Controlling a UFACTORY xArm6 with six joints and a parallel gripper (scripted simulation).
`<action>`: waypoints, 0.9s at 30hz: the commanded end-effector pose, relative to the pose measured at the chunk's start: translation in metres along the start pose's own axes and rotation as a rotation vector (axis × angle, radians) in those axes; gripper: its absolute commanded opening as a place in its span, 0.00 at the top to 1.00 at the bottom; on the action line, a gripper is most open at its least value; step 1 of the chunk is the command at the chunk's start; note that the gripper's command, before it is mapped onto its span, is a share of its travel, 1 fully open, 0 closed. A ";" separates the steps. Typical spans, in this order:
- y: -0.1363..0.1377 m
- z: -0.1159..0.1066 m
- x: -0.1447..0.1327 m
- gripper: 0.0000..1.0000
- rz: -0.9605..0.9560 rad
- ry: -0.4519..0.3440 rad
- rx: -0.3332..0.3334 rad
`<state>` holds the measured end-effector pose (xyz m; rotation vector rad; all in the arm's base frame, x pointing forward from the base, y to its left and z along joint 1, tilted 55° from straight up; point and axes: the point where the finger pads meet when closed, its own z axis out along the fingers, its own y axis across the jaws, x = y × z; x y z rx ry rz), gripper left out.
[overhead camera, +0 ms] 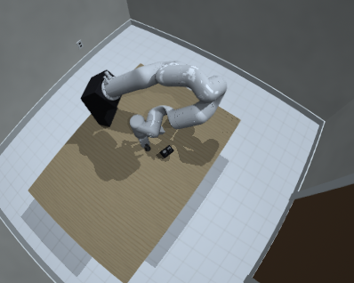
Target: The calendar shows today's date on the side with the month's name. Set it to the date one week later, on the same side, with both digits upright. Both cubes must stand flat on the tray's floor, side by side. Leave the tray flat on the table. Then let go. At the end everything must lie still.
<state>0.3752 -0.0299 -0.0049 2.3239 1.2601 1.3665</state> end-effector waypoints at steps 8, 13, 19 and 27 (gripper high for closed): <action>0.000 -0.005 0.001 0.00 0.067 0.000 0.001; -0.002 -0.005 0.011 0.00 0.225 0.000 0.001; -0.005 -0.005 0.028 0.00 0.226 0.000 0.001; -0.005 -0.005 0.031 0.00 0.364 0.000 0.001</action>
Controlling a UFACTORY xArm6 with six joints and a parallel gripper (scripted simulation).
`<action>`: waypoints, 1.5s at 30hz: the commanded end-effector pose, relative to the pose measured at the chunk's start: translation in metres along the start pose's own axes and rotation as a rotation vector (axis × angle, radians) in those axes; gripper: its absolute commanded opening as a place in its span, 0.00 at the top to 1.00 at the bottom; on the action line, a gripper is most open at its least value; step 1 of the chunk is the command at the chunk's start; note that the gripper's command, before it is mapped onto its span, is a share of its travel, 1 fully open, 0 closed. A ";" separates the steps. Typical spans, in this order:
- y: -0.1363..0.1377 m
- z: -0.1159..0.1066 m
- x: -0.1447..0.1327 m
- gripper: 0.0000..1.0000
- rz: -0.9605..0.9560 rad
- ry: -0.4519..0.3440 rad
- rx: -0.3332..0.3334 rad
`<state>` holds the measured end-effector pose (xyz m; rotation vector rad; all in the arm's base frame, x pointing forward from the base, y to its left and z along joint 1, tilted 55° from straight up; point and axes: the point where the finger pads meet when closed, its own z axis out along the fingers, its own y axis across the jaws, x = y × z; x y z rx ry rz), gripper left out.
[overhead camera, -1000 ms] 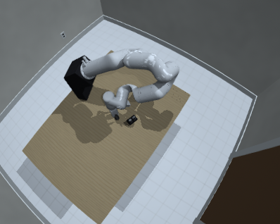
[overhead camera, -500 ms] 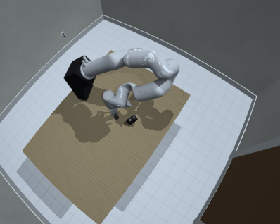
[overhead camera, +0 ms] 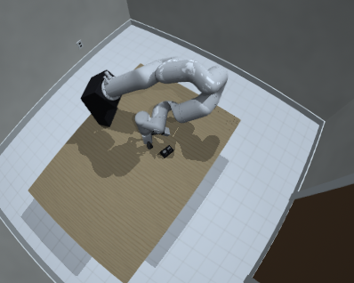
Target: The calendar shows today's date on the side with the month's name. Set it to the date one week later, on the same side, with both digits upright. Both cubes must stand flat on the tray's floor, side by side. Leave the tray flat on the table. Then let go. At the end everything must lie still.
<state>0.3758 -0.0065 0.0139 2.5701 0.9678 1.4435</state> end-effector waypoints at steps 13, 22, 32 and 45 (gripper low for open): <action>-0.012 0.000 0.025 0.00 0.214 -0.002 0.001; -0.022 0.000 0.046 0.00 0.400 -0.002 0.001; -0.025 0.000 0.052 0.00 0.476 -0.002 0.000; -0.037 0.000 0.077 0.00 0.670 -0.002 0.000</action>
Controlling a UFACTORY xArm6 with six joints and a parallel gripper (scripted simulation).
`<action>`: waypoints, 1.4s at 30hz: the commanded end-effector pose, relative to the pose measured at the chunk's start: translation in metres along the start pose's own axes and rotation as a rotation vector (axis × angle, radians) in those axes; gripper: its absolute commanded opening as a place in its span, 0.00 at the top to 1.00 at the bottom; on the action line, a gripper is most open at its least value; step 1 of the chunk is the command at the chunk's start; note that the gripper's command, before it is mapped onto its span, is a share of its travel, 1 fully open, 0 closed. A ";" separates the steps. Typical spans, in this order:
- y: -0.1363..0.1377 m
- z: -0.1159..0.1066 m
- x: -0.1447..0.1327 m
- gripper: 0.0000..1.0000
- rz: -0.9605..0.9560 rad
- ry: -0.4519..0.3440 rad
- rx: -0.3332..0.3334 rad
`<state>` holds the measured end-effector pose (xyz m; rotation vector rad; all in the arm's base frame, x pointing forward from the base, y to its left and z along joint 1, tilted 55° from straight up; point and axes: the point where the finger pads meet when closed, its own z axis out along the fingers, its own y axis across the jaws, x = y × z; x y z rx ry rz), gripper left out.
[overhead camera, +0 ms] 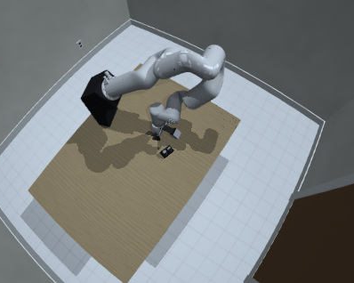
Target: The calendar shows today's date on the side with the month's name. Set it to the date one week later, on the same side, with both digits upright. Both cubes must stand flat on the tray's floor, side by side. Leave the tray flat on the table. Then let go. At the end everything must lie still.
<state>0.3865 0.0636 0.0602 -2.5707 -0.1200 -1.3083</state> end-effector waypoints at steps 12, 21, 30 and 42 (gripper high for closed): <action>-0.025 0.000 0.013 0.00 0.220 -0.004 -0.004; -0.028 0.000 0.015 0.00 0.381 -0.004 -0.005; -0.050 0.000 0.027 0.00 0.452 -0.003 -0.005; -0.074 0.000 0.040 0.00 0.669 -0.003 -0.005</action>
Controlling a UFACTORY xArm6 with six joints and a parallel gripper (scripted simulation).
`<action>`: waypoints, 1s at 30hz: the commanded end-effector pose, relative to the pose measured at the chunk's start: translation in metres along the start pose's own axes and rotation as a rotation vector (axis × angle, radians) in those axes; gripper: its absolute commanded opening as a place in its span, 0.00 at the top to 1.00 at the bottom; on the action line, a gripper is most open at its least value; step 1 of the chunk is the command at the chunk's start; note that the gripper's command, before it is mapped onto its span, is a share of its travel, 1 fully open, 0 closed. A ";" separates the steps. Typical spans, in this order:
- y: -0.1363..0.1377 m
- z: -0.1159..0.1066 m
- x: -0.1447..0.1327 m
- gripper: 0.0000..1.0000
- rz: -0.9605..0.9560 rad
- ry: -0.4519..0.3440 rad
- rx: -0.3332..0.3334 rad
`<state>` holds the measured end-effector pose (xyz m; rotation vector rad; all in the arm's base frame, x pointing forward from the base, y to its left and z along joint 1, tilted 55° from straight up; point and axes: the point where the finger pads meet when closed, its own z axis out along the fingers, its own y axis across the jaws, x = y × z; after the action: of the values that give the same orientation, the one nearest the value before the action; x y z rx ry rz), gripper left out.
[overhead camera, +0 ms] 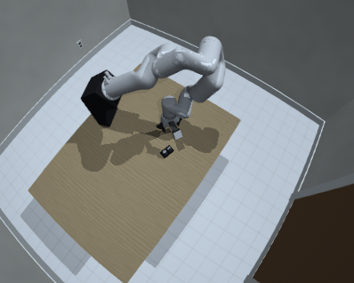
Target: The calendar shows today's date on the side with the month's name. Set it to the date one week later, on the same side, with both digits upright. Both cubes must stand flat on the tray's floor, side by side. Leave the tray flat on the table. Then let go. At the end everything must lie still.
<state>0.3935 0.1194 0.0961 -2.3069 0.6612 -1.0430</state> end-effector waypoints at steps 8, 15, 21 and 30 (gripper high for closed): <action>-0.018 0.004 -0.002 0.00 0.021 -0.002 0.003; -0.018 0.016 -0.002 0.00 0.021 -0.002 0.003; -0.019 0.032 -0.002 0.00 0.021 -0.002 0.003; -0.019 0.037 -0.002 0.00 0.021 -0.002 0.003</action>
<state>0.4251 0.1437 0.0857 -2.2932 0.6811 -1.0313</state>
